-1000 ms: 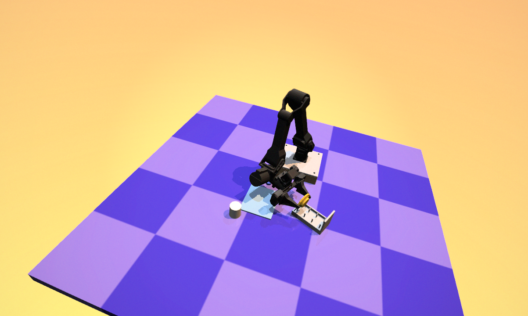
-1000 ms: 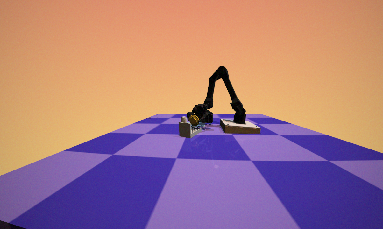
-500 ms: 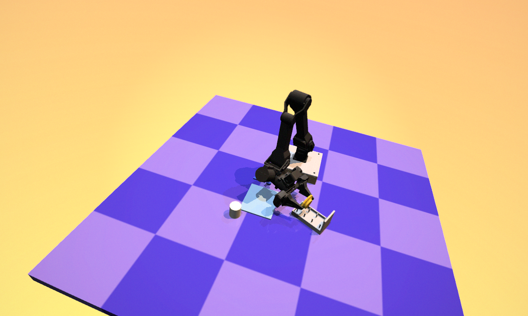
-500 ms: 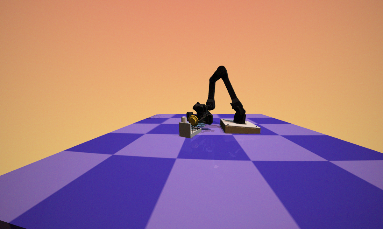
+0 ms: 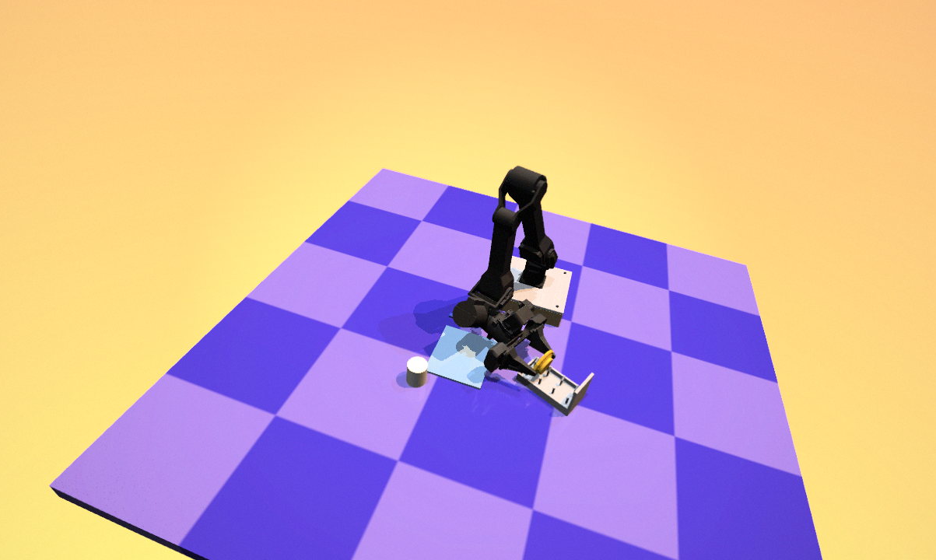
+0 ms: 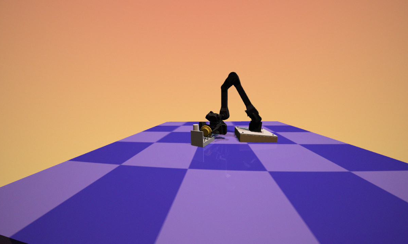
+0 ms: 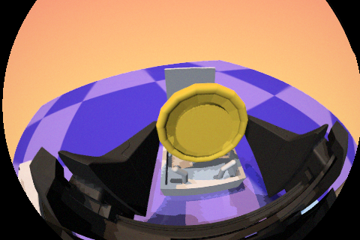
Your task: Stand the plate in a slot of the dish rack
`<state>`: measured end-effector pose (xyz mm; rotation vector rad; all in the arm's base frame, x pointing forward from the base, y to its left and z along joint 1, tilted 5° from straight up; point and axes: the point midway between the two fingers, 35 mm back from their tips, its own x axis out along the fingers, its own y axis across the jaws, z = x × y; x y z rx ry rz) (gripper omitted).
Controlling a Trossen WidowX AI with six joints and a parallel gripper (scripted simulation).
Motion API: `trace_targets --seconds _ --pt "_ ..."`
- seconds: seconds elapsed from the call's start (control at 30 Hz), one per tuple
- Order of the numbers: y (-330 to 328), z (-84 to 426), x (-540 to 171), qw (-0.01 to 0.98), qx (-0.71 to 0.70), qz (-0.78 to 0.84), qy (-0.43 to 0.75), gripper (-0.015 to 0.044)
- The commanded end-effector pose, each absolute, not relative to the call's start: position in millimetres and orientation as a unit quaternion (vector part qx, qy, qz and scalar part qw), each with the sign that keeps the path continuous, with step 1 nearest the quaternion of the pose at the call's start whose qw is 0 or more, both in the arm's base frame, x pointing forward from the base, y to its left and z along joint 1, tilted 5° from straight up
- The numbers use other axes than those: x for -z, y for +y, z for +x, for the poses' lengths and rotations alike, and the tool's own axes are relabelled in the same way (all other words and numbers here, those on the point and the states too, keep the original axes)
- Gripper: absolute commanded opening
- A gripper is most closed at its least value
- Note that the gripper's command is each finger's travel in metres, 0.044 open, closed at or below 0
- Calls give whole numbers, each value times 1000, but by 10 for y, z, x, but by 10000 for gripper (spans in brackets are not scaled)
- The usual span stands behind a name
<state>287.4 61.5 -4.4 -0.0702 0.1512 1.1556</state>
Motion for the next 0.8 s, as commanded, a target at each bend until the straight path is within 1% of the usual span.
trace_targets --seconds 0.0,0.07,0.57,0.77 --pt "615 2874 41 834 -546 -32 72 0" --pt "615 2874 41 834 -546 -32 72 0" --pt "615 2874 43 834 -546 -33 71 394" --pt "615 2874 43 834 -546 -33 71 400"
